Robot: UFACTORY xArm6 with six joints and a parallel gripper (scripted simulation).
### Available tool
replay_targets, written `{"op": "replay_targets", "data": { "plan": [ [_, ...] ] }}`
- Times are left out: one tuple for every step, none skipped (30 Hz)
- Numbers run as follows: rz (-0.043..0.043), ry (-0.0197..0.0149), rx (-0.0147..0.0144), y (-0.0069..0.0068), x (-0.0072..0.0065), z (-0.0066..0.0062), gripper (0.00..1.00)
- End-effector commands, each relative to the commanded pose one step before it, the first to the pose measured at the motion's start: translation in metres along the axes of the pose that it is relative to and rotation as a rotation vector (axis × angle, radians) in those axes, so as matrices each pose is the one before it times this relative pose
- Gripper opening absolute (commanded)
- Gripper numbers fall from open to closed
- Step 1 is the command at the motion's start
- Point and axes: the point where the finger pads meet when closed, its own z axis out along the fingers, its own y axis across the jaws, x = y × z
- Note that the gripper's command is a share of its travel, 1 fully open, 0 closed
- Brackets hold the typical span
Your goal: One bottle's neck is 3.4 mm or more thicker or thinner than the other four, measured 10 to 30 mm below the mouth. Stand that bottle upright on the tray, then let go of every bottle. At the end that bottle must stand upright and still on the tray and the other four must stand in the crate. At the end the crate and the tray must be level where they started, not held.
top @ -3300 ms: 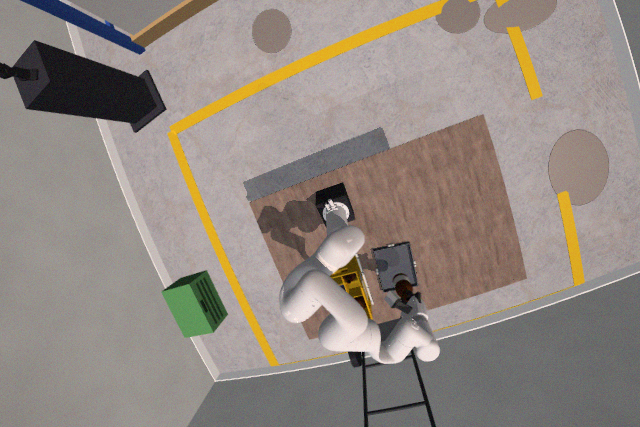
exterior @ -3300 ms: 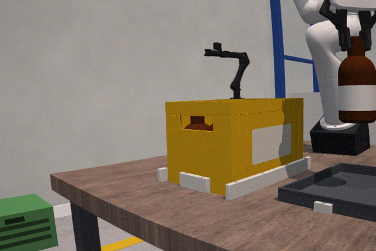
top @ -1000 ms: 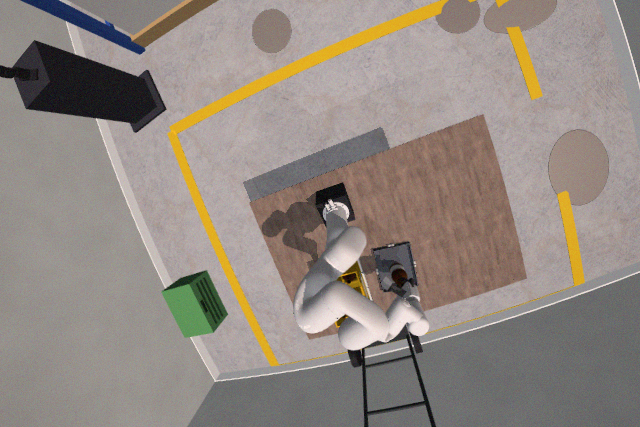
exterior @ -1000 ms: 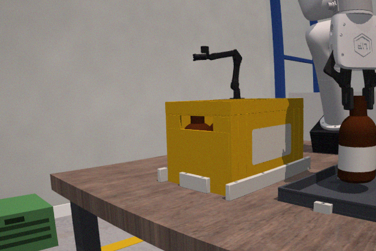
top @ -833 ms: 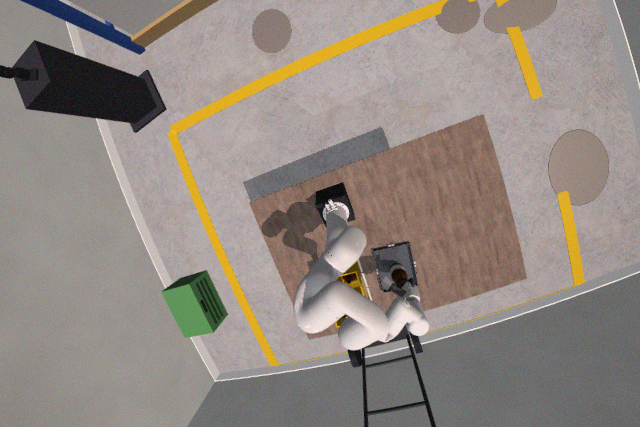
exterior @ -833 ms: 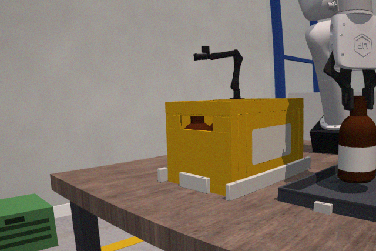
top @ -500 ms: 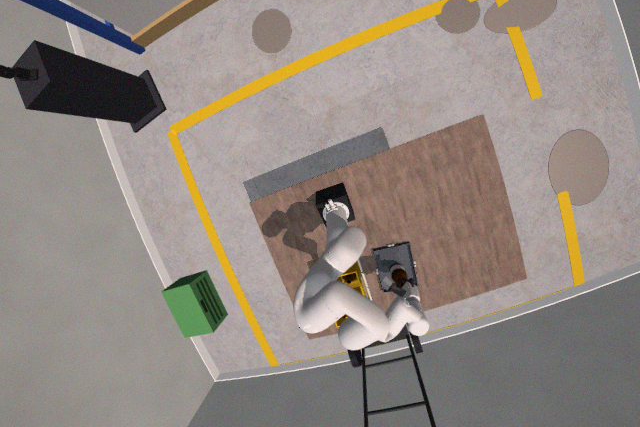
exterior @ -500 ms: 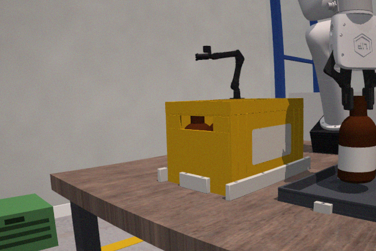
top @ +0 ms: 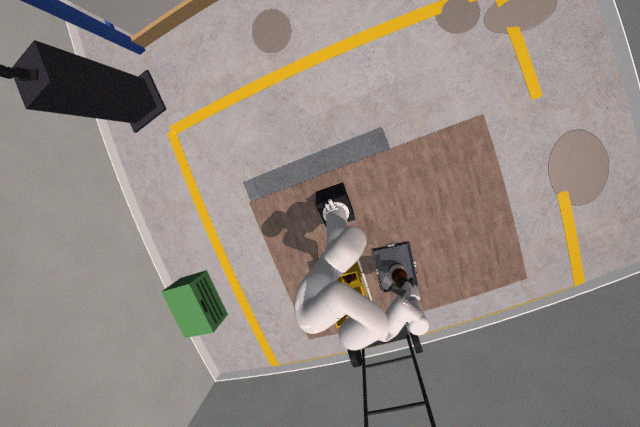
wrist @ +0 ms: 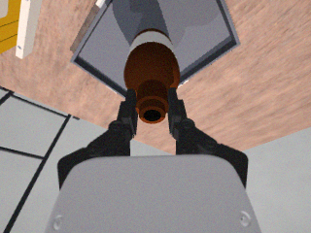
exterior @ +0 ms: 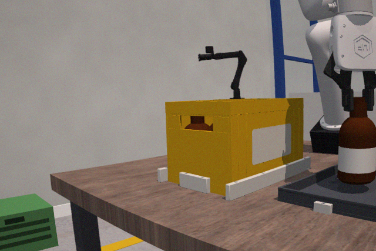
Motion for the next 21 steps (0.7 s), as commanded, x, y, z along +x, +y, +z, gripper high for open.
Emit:
{"op": "replay_targets", "data": {
  "plan": [
    [0.00047, -0.00395, 0.00067, -0.00043, -0.00139, 0.00019, 0.00],
    [0.00000, 0.00000, 0.00000, 0.00000, -0.00001, 0.00039, 0.00],
    [0.00000, 0.00000, -0.00001, 0.00000, 0.00000, 0.00041, 0.00],
    [0.00000, 0.00000, 0.00000, 0.00000, 0.00000, 0.00000, 0.00],
    [0.00000, 0.00000, 0.00000, 0.00000, 0.00000, 0.00000, 0.00],
    [0.00000, 0.00000, 0.00000, 0.00000, -0.00001, 0.00042, 0.00],
    [0.00000, 0.00000, 0.00001, 0.00000, -0.00001, 0.00044, 0.00],
    [0.00000, 0.00000, 0.00000, 0.00000, -0.00001, 0.00045, 0.00],
    [0.00000, 0.00000, 0.00000, 0.00000, -0.00001, 0.00046, 0.00],
    [0.00000, 0.00000, 0.00000, 0.00000, -0.00001, 0.00047, 0.00],
    [0.00000, 0.00000, 0.00000, 0.00000, -0.00001, 0.00048, 0.00],
    [0.00000, 0.00000, 0.00000, 0.00000, -0.00001, 0.00048, 0.00],
    [0.00000, 0.00000, 0.00000, 0.00000, -0.00001, 0.00049, 0.00],
    [0.00000, 0.00000, 0.00000, 0.00000, -0.00001, 0.00049, 0.00],
    [0.00000, 0.00000, -0.00001, 0.00000, -0.00001, 0.00049, 0.00],
    [0.00000, 0.00000, 0.00000, 0.00000, -0.00001, 0.00049, 0.00],
    [0.00000, 0.00000, 0.00001, 0.00000, -0.00001, 0.00049, 0.00],
    [0.00000, 0.00000, 0.00000, 0.00000, -0.00001, 0.00049, 0.00],
    [0.00000, 0.00000, 0.00000, 0.00000, -0.00001, 0.00049, 0.00],
    [0.00000, 0.00000, 0.00000, 0.00000, -0.00001, 0.00048, 0.00],
    [0.00000, 0.00000, 0.00000, 0.00000, 0.00000, 0.00000, 0.00]
  ]
}}
